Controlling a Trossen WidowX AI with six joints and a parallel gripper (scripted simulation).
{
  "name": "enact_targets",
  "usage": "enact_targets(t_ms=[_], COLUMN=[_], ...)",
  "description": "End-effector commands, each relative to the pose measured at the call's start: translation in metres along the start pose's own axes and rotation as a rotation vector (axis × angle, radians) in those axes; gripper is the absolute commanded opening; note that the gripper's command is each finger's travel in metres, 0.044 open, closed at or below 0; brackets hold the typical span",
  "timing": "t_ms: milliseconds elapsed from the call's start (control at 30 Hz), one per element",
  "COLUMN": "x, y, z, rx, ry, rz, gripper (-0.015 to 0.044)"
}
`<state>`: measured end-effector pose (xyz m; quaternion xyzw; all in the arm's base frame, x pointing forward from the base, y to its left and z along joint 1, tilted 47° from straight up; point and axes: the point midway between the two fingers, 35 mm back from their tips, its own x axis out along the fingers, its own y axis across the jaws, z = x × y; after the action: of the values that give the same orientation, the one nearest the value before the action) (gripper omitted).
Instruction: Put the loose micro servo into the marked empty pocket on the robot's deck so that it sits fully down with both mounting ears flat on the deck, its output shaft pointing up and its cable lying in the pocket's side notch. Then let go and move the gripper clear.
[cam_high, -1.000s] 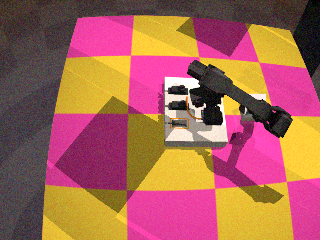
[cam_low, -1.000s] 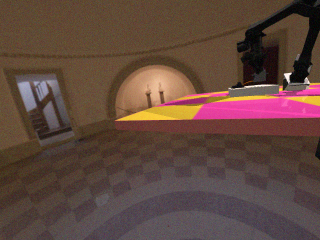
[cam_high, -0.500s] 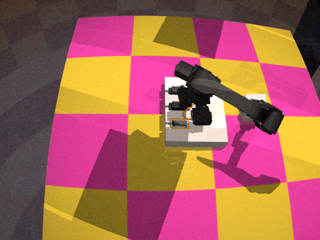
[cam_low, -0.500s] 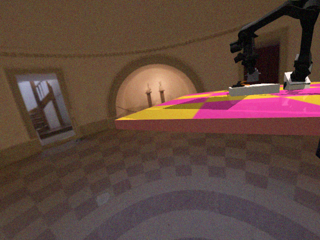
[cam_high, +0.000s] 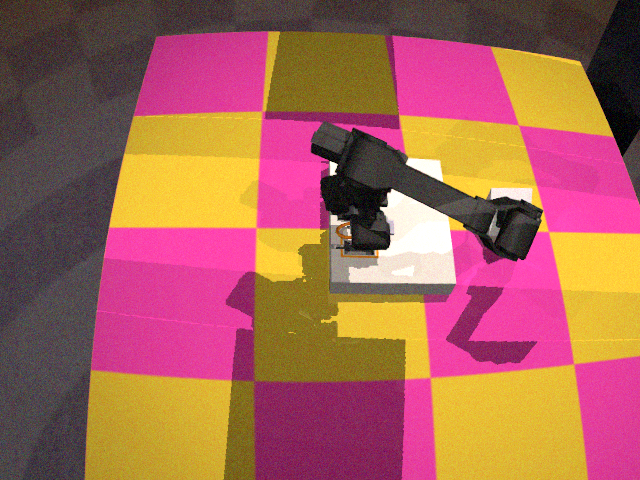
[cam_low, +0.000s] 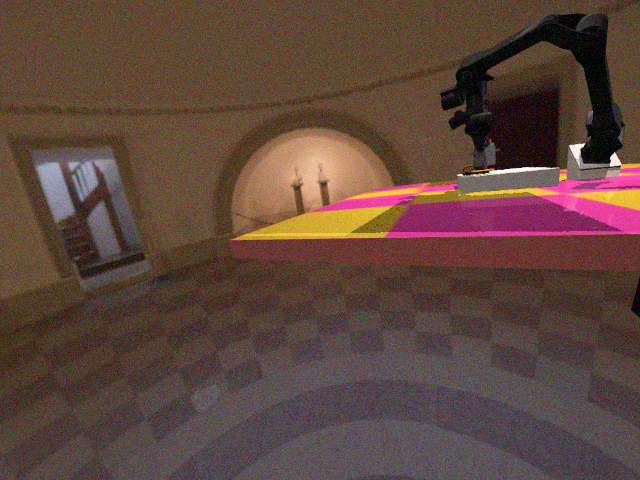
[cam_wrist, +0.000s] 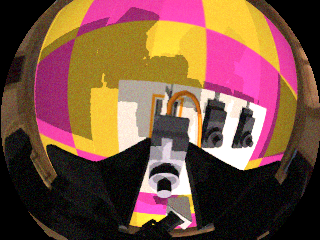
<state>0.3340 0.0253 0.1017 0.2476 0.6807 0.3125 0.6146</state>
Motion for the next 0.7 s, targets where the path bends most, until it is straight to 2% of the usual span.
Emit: enact_targets(t_ms=[0,667], x=[-0.003,0.017], y=[0.001,0.001], z=[0.013,0.016], rx=[0.001,0.0], ry=[-0.012,-0.012], rz=[0.001,0.002], gripper=[0.0,0.0])
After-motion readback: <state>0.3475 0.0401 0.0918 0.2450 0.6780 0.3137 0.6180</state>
